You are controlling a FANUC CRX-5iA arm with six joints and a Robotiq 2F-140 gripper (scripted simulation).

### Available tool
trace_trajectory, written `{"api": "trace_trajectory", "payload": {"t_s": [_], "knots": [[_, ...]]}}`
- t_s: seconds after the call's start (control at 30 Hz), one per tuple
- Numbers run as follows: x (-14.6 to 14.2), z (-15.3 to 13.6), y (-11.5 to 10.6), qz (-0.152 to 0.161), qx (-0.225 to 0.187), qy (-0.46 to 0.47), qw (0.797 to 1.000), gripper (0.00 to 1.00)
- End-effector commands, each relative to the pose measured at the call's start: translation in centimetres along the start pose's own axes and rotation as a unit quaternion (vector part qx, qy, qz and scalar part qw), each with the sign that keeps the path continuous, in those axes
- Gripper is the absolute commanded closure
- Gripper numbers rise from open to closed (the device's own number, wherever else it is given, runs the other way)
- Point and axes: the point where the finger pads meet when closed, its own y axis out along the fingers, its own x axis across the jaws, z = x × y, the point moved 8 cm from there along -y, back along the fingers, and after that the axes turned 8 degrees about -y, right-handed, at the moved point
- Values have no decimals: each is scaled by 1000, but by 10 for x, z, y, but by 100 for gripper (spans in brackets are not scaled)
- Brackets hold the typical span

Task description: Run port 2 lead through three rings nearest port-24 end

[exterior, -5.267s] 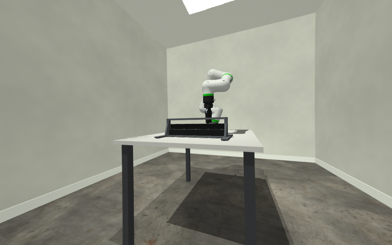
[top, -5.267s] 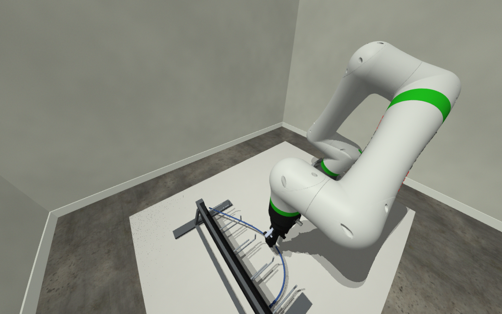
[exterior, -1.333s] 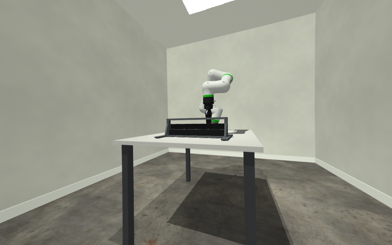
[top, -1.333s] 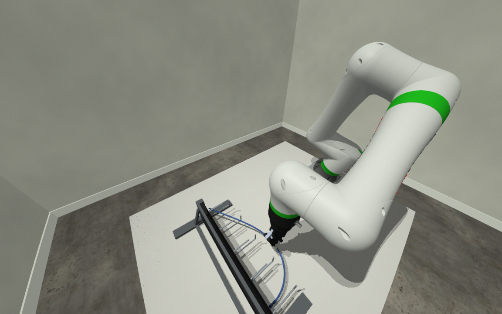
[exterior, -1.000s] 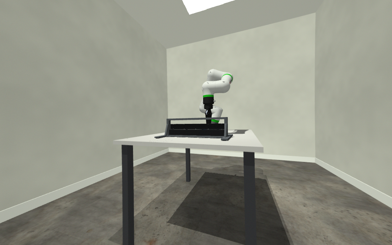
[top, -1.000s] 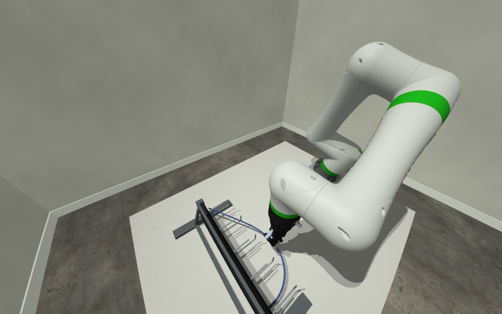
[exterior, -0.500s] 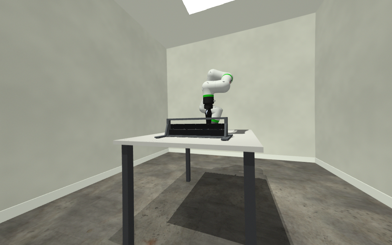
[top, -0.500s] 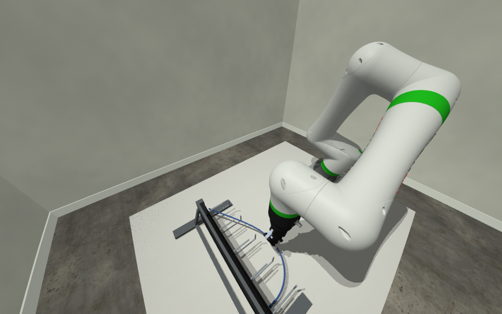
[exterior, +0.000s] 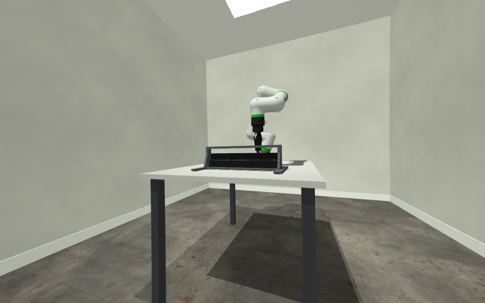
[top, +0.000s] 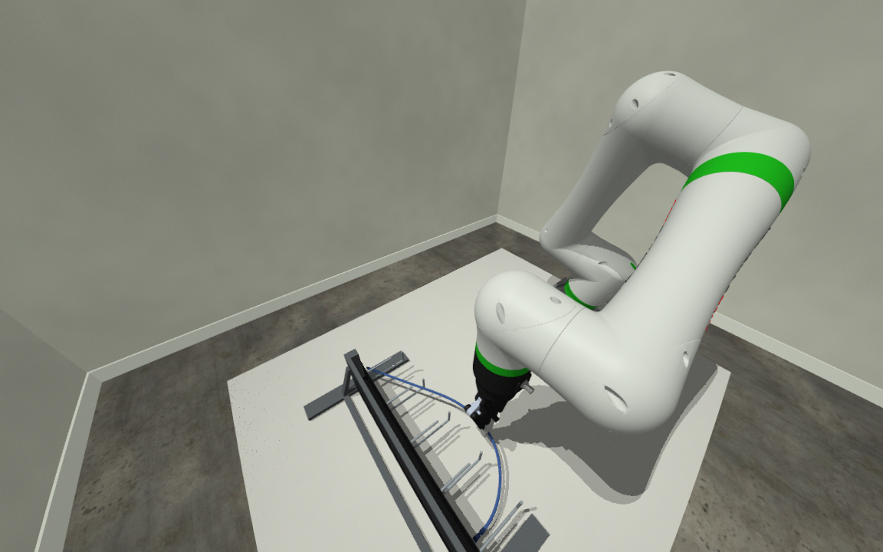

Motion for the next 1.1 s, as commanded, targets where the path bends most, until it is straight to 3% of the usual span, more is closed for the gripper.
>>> {"api": "trace_trajectory", "payload": {"t_s": [0.0, 0.7, 1.07], "knots": [[0, 0, -10, 0, 0, 0, 1000, 100], [0, 0, -58, 0, 0, 0, 1000, 100], [0, 0, -69, 0, 0, 0, 1000, 100]]}}
